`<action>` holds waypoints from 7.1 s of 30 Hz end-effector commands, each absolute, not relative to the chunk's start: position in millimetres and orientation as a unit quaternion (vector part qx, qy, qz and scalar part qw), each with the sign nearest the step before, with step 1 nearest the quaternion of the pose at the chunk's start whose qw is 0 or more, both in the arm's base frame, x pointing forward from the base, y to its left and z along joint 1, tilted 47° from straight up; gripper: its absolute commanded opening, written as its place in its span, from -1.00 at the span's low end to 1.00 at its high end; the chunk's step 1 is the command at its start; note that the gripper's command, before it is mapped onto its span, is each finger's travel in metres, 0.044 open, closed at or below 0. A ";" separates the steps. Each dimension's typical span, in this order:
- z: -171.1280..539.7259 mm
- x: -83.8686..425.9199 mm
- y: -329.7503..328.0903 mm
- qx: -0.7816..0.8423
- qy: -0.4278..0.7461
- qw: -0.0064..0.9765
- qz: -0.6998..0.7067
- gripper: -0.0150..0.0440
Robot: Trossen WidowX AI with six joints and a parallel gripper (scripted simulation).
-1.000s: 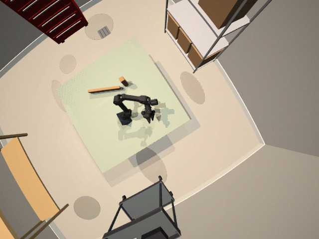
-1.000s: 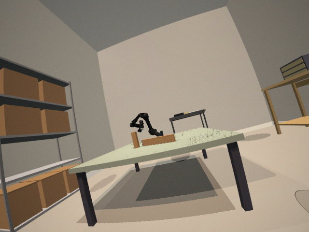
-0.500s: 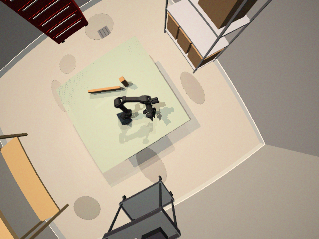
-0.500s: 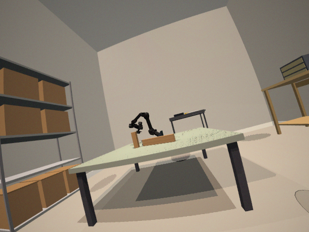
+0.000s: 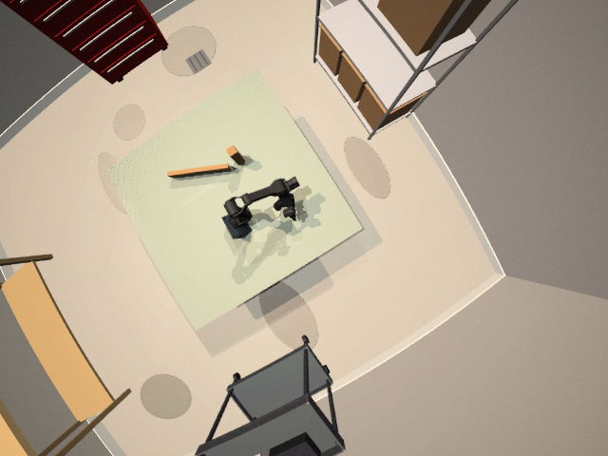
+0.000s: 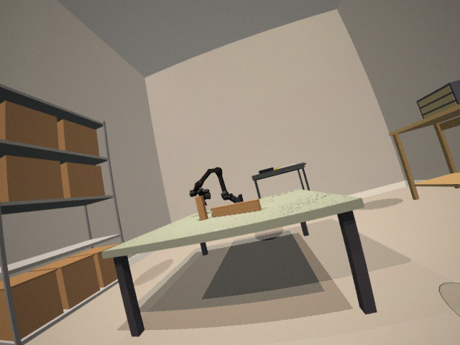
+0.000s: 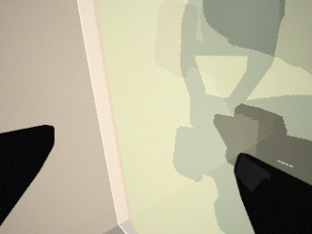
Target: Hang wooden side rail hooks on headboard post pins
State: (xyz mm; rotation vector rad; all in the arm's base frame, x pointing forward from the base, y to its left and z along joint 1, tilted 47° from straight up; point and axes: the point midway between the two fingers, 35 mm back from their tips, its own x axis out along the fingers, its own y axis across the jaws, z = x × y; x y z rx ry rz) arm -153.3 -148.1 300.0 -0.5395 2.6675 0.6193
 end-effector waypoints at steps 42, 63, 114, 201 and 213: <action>215.1 127.4 -208.0 -0.632 0.707 0.026 0.315 1.00; 180.1 227.5 -103.2 -0.779 0.531 -0.108 0.315 1.00; 190.3 299.1 -53.5 -0.718 0.636 0.095 0.266 1.00; 68.8 354.5 -79.5 -0.519 0.746 0.410 0.074 1.00; 55.7 352.2 -93.4 -0.520 0.746 0.410 0.073 1.00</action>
